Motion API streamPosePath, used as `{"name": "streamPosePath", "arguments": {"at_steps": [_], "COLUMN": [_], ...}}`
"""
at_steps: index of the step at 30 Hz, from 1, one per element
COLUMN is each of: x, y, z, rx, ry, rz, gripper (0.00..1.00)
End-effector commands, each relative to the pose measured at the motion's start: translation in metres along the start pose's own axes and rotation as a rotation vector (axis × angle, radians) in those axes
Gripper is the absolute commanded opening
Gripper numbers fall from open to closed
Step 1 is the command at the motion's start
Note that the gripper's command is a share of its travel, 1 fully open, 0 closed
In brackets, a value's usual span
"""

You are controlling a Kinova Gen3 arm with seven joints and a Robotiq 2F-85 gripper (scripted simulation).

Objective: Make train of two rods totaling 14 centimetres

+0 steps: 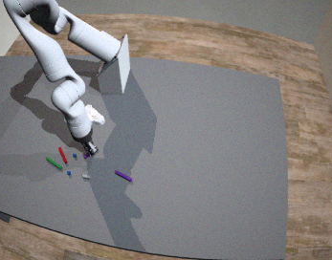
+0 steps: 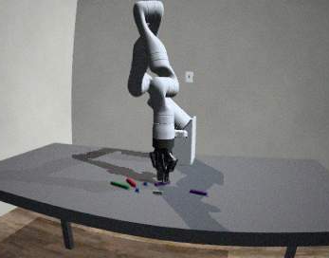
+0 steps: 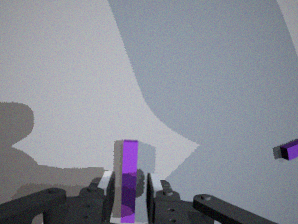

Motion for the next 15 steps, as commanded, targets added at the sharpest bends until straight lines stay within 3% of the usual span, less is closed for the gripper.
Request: {"name": "streamPosePath", "arguments": {"at_steps": [1, 15], "x": [-0.0006, -0.0006], "y": [-0.0032, -0.0106], "z": [-0.0002, -0.0002], "rx": [0.000, 0.000], "ry": [0.001, 0.001], "rz": [-0.003, -0.003], "gripper": [0.24, 0.24]}}
Point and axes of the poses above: the point where the finger pads meet when closed, its own y axis back along the fingers, its own x axis across the jaws, z = x × y, the point moved 7 cm from there along y, back along the fingers, and after that the axes turned 3 degrees about -y, right-handed, at the moved point
